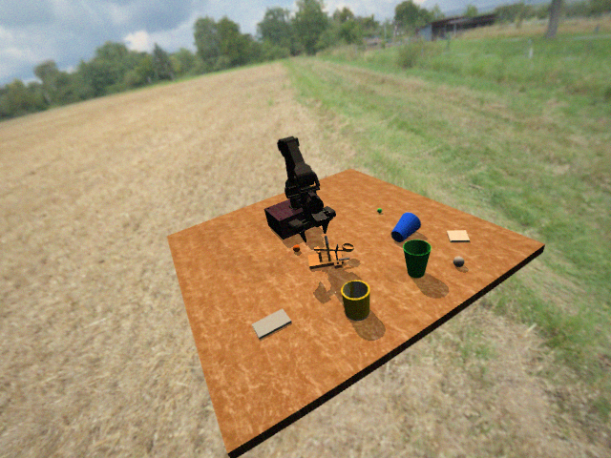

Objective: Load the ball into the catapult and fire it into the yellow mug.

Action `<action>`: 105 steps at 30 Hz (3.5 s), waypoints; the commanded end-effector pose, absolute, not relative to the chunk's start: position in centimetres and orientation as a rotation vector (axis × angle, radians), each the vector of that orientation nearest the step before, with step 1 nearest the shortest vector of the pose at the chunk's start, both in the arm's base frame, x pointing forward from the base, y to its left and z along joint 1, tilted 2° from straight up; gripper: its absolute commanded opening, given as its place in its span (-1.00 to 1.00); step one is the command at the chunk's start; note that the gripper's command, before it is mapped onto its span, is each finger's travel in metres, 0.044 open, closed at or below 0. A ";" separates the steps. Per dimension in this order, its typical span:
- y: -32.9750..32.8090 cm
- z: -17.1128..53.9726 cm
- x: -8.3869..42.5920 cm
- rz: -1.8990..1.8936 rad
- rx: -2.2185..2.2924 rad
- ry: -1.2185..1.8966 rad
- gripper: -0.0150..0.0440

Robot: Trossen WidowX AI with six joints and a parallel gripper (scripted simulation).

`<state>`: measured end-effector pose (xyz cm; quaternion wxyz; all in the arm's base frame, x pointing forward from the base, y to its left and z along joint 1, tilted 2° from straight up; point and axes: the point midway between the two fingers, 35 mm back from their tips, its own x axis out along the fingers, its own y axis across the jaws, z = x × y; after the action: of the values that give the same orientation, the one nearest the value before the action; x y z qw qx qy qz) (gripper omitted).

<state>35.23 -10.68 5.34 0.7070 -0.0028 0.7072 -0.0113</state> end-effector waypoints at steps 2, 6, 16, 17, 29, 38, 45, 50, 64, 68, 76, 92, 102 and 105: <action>-10.7 5.4 35.2 -0.144 0.115 1.567 1.00; -10.7 5.4 35.2 -0.252 0.224 1.557 1.00; -10.7 5.5 35.2 -0.522 0.494 1.508 1.00; -10.7 5.5 35.2 -0.549 0.521 1.501 1.00; -10.7 5.6 35.1 -0.868 0.840 1.392 1.00; -10.8 5.6 35.1 -1.102 1.075 1.276 1.00; -10.8 5.7 35.1 -1.280 1.253 1.163 1.00; -10.8 5.7 35.0 -1.405 1.378 1.071 1.00; -10.8 3.4 35.1 -1.563 1.536 0.935 1.00; -10.8 1.1 35.0 -1.563 1.536 0.936 1.00; -10.8 0.4 35.0 -1.563 1.536 0.936 1.00; -10.9 -2.2 35.0 -1.563 1.536 0.936 1.00; -10.9 -3.8 34.9 -1.563 1.536 0.936 1.00; -10.9 -4.2 34.9 -1.563 1.536 0.936 1.00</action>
<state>35.31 -11.09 -3.42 0.3759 0.6016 0.3602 -0.6058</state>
